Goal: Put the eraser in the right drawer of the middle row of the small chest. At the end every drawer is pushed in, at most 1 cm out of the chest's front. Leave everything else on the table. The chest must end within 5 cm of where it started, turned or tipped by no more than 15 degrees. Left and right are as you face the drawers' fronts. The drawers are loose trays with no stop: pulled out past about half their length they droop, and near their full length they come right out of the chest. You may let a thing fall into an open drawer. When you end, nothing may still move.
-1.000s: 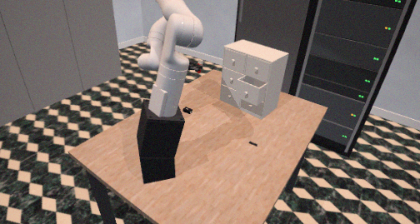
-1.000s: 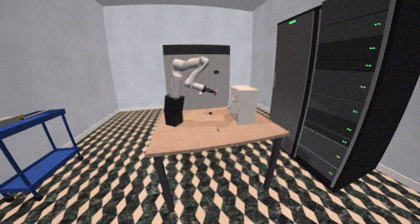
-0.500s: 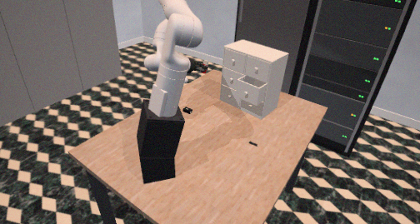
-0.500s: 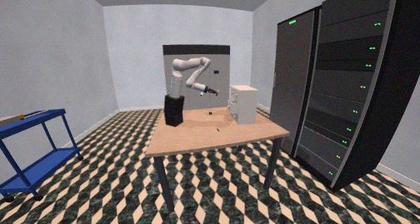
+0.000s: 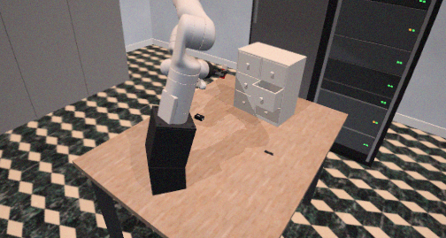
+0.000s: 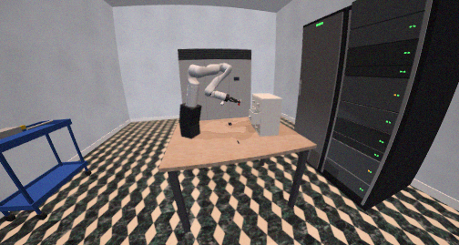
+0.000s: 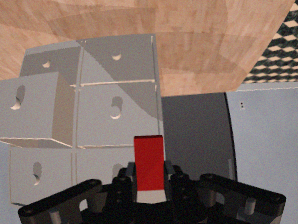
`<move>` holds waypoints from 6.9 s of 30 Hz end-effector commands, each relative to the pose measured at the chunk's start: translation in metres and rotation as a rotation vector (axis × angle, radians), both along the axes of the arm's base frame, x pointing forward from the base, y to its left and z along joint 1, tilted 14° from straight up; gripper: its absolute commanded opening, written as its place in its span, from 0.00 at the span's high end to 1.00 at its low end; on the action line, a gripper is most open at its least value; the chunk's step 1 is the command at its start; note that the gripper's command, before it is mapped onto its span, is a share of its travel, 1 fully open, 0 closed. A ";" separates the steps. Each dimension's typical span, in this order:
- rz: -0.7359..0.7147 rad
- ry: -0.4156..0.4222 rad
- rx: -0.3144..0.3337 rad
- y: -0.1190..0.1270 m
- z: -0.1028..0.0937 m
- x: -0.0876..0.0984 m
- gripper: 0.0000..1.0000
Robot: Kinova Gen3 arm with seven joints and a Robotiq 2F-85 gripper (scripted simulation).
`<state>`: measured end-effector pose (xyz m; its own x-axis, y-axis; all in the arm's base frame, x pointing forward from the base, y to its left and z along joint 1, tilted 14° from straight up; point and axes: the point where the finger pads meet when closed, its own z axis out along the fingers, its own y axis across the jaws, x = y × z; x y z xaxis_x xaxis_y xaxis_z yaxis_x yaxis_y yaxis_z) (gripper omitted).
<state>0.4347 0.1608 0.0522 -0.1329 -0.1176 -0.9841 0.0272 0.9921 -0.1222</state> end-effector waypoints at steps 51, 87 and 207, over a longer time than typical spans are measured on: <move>-0.007 0.000 -0.004 -0.089 0.023 0.051 0.81; -0.007 0.000 -0.004 -0.137 0.036 0.079 0.81; -0.007 0.000 -0.004 -0.162 0.043 0.094 0.62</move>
